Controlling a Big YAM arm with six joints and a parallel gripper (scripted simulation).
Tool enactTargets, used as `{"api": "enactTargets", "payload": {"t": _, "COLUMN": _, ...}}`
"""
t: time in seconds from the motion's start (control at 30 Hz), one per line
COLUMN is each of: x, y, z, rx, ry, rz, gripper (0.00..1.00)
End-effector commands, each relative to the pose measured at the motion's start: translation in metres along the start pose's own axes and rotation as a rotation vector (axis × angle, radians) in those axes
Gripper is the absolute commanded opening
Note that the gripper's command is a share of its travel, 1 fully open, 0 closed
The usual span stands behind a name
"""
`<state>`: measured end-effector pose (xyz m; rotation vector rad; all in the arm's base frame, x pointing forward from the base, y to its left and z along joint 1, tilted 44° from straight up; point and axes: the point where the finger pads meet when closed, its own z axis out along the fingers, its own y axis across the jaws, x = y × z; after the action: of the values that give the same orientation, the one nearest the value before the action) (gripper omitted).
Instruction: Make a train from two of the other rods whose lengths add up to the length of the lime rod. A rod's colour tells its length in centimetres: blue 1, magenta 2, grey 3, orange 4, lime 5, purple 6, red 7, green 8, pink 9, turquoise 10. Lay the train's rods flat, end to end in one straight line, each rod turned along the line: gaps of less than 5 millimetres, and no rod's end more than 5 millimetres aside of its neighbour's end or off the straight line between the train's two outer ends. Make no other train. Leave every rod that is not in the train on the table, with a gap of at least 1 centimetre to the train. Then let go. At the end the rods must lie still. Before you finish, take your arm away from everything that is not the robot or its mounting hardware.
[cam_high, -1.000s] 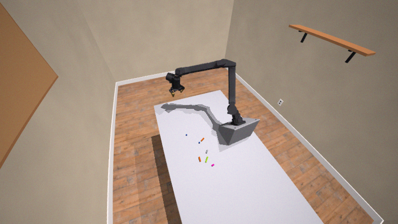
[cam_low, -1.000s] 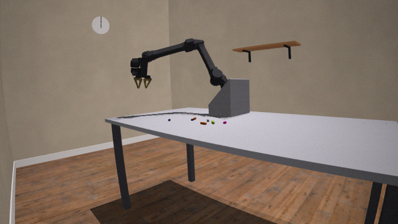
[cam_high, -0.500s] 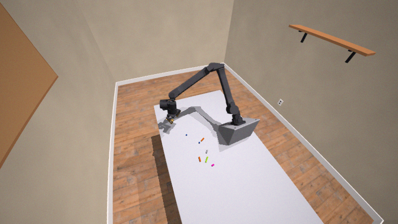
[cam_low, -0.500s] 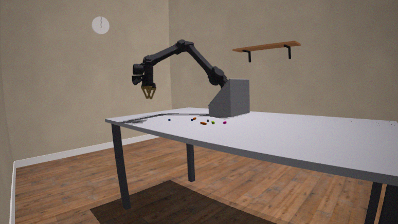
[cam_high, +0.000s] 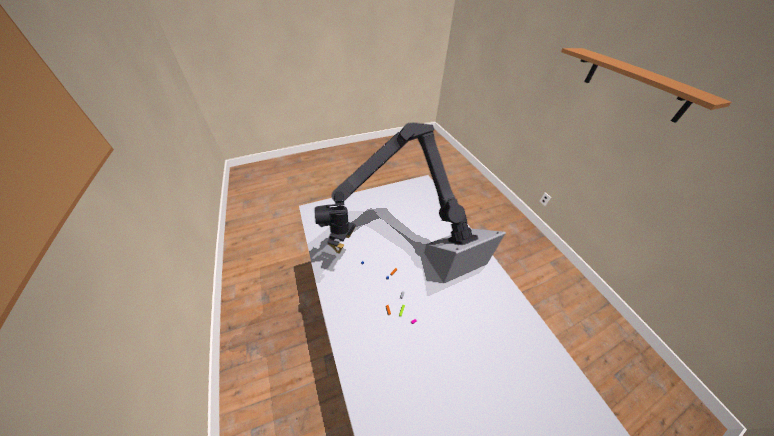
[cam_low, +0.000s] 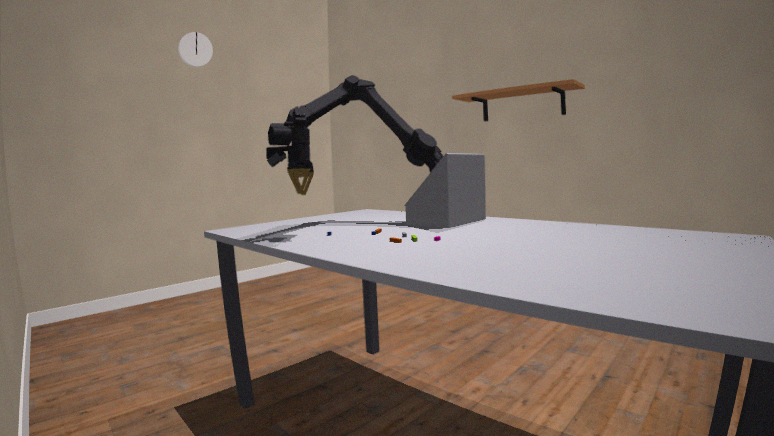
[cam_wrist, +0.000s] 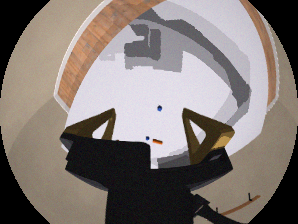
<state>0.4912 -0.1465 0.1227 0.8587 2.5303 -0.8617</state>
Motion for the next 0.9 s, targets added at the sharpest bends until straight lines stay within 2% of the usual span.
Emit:
{"api": "enactTargets", "payload": {"t": 0.0, "x": 0.035, "y": 0.058, "z": 0.005, "rx": -0.022, "ry": -0.006, "rz": -0.069, "gripper": 1.00}}
{"api": "enactTargets", "payload": {"t": 0.03, "x": 0.056, "y": 0.066, "z": 0.010, "rx": -0.022, "ry": 0.007, "rz": -0.141, "gripper": 1.00}}
{"api": "enactTargets", "payload": {"t": 0.1, "x": 0.072, "y": 0.085, "z": 0.013, "rx": -0.022, "ry": 0.007, "rz": -0.141, "gripper": 1.00}}
{"api": "enactTargets", "payload": {"t": 0.13, "x": 0.100, "y": 0.097, "z": 0.019, "rx": -0.019, "ry": 0.017, "rz": -0.211, "gripper": 1.00}}
{"api": "enactTargets", "payload": {"t": 0.17, "x": 0.109, "y": 0.106, "z": 0.020, "rx": -0.019, "ry": 0.017, "rz": -0.211, "gripper": 1.00}}
{"api": "enactTargets", "payload": {"t": 0.2, "x": 0.135, "y": 0.114, "z": 0.026, "rx": -0.014, "ry": 0.024, "rz": -0.278, "gripper": 1.00}}
{"api": "enactTargets", "payload": {"t": 0.23, "x": 0.146, "y": 0.122, "z": 0.027, "rx": -0.014, "ry": 0.024, "rz": -0.278, "gripper": 1.00}}
{"api": "enactTargets", "payload": {"t": 0.27, "x": 0.172, "y": 0.128, "z": 0.032, "rx": -0.007, "ry": 0.030, "rz": -0.341, "gripper": 1.00}}
{"api": "enactTargets", "payload": {"t": 0.3, "x": 0.180, "y": 0.133, "z": 0.033, "rx": -0.007, "ry": 0.030, "rz": -0.341, "gripper": 1.00}}
{"api": "enactTargets", "payload": {"t": 0.33, "x": 0.210, "y": 0.139, "z": 0.038, "rx": 0.002, "ry": 0.034, "rz": -0.400, "gripper": 1.00}}
{"api": "enactTargets", "payload": {"t": 0.37, "x": 0.213, "y": 0.141, "z": 0.038, "rx": 0.002, "ry": 0.034, "rz": -0.400, "gripper": 1.00}}
{"api": "enactTargets", "payload": {"t": 0.43, "x": 0.268, "y": 0.145, "z": 0.048, "rx": 0.022, "ry": 0.036, "rz": -0.503, "gripper": 1.00}}
{"api": "enactTargets", "payload": {"t": 0.5, "x": 0.268, "y": 0.145, "z": 0.048, "rx": 0.022, "ry": 0.036, "rz": -0.503, "gripper": 1.00}}
{"api": "enactTargets", "payload": {"t": 0.6, "x": 0.326, "y": 0.139, "z": 0.059, "rx": 0.051, "ry": 0.033, "rz": -0.617, "gripper": 1.00}}
{"api": "enactTargets", "payload": {"t": 0.7, "x": 0.356, "y": 0.131, "z": 0.066, "rx": 0.071, "ry": 0.028, "rz": -0.681, "gripper": 1.00}}
{"api": "enactTargets", "payload": {"t": 0.77, "x": 0.365, "y": 0.128, "z": 0.068, "rx": 0.077, "ry": 0.026, "rz": -0.700, "gripper": 1.00}}
{"api": "enactTargets", "payload": {"t": 0.8, "x": 0.362, "y": 0.136, "z": 0.066, "rx": 0.067, "ry": 0.018, "rz": -0.693, "gripper": 1.00}}
{"api": "enactTargets", "payload": {"t": 0.83, "x": 0.350, "y": 0.147, "z": 0.055, "rx": 0.038, "ry": -0.005, "rz": -0.666, "gripper": 1.00}}
{"api": "enactTargets", "payload": {"t": 0.87, "x": 0.343, "y": 0.142, "z": 0.062, "rx": 0.048, "ry": 0.013, "rz": -0.638, "gripper": 1.00}}
